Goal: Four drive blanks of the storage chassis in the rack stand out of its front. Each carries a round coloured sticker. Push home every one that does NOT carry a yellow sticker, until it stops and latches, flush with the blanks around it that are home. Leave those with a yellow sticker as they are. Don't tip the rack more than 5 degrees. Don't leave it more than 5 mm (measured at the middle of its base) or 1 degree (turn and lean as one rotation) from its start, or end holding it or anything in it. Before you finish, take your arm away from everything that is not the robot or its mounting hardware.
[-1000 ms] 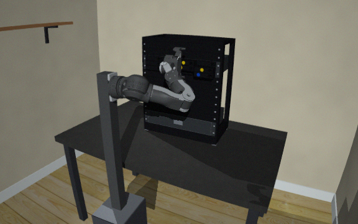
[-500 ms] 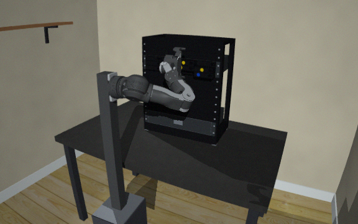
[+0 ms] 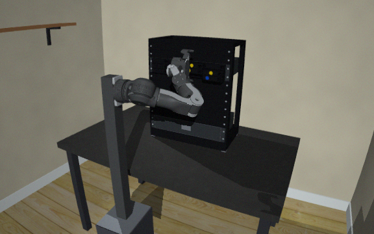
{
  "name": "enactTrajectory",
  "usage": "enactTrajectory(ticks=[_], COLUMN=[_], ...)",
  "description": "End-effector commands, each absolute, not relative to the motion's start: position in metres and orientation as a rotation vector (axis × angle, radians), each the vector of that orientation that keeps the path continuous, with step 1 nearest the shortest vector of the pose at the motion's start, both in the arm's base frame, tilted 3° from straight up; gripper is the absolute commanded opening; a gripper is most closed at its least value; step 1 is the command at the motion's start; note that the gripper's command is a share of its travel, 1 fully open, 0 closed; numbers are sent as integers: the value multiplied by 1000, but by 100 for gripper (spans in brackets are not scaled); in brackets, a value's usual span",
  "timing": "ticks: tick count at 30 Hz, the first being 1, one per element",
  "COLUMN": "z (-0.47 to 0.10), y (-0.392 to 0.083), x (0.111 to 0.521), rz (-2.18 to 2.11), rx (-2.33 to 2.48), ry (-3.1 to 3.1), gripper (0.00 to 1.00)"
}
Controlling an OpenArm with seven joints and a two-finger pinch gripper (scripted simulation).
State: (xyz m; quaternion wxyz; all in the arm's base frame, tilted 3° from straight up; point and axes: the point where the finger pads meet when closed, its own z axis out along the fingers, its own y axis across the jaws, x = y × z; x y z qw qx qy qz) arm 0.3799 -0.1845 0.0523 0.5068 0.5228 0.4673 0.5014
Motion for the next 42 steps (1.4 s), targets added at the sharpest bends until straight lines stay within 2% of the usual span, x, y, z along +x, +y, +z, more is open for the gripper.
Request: enactTrajectory(ticks=[1,11,26,42], z=[51,48,29,16], y=[-184,-194,-249,-285], x=[380,380,377,375], rz=[1207,1207,1207,1202], rx=[1267,1263,1264,1272], ry=[1130,1136,1134,1134], gripper=[100,100,100,100])
